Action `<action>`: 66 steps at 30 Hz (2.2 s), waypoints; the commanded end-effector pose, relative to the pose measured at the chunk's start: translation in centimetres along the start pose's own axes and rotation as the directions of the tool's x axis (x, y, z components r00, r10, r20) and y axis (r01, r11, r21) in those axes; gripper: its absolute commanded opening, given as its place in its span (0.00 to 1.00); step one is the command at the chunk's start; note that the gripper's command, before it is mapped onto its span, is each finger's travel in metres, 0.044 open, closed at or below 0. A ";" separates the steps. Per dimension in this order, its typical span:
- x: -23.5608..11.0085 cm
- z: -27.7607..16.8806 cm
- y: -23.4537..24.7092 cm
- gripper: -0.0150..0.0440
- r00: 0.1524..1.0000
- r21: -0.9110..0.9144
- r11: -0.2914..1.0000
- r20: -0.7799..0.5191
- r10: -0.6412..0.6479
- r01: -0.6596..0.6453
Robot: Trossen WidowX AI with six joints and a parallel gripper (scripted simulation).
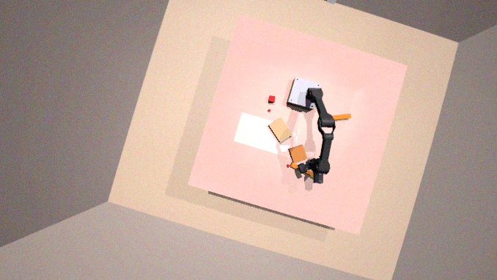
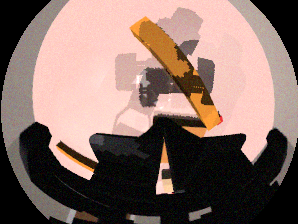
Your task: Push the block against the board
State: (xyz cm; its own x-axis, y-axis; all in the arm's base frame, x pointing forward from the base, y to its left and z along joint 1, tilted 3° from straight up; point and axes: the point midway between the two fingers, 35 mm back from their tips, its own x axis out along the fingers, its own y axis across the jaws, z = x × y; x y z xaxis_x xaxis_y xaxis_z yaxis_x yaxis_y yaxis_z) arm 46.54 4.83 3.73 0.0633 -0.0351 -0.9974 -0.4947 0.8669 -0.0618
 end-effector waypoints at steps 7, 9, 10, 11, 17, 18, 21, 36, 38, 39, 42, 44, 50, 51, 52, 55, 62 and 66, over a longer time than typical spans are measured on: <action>3.1 0.3 -0.4 0.25 1.000 0.067 0.998 -0.008 0.001 -0.001; 5.6 0.3 -0.4 0.25 1.000 0.067 0.998 -0.008 0.001 -0.001; 5.9 0.2 -0.4 0.25 1.000 0.067 0.998 -0.008 0.001 -0.001; 5.9 0.2 -0.4 0.25 1.000 0.067 0.998 -0.008 0.001 -0.001; 5.9 0.2 -0.4 0.25 1.000 0.067 0.998 -0.008 0.001 -0.001; 5.9 0.1 -0.4 0.25 1.000 0.067 0.998 -0.008 0.001 -0.001; 5.8 -0.2 -0.4 0.25 1.000 0.067 0.998 -0.008 0.001 -0.001; 5.8 -2.3 -0.4 0.25 1.000 0.066 0.998 -0.010 0.001 0.000; 5.8 -2.5 -0.4 0.25 1.000 0.066 0.998 -0.010 0.001 0.000; 5.8 -2.7 -0.4 0.25 1.000 0.066 0.998 -0.010 0.001 0.000; 5.8 -3.1 -0.4 0.25 1.000 0.066 0.998 -0.011 0.001 0.000; 5.8 -3.4 -0.4 0.25 1.000 0.066 0.998 -0.011 0.001 0.000; 5.8 -4.3 -0.5 0.25 1.000 0.066 0.998 -0.012 0.001 0.000; 5.8 -4.5 -0.5 0.25 1.000 0.066 0.998 -0.012 0.001 0.000; 5.8 -4.6 -0.5 0.25 1.000 0.066 0.998 -0.012 0.001 0.000; 5.8 -5.1 -0.5 0.25 1.000 0.066 0.998 -0.012 0.001 0.000; 5.8 -6.1 -0.6 0.25 1.000 0.066 0.998 -0.013 0.001 0.000; 5.8 -6.7 -0.6 0.25 1.000 0.066 0.998 -0.013 0.001 0.000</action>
State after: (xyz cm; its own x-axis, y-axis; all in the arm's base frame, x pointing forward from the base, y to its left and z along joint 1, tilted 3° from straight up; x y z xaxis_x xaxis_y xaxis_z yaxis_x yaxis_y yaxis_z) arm 42.49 1.30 -1.52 0.0800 -0.0364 -0.9961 -0.4361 0.8974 -0.0678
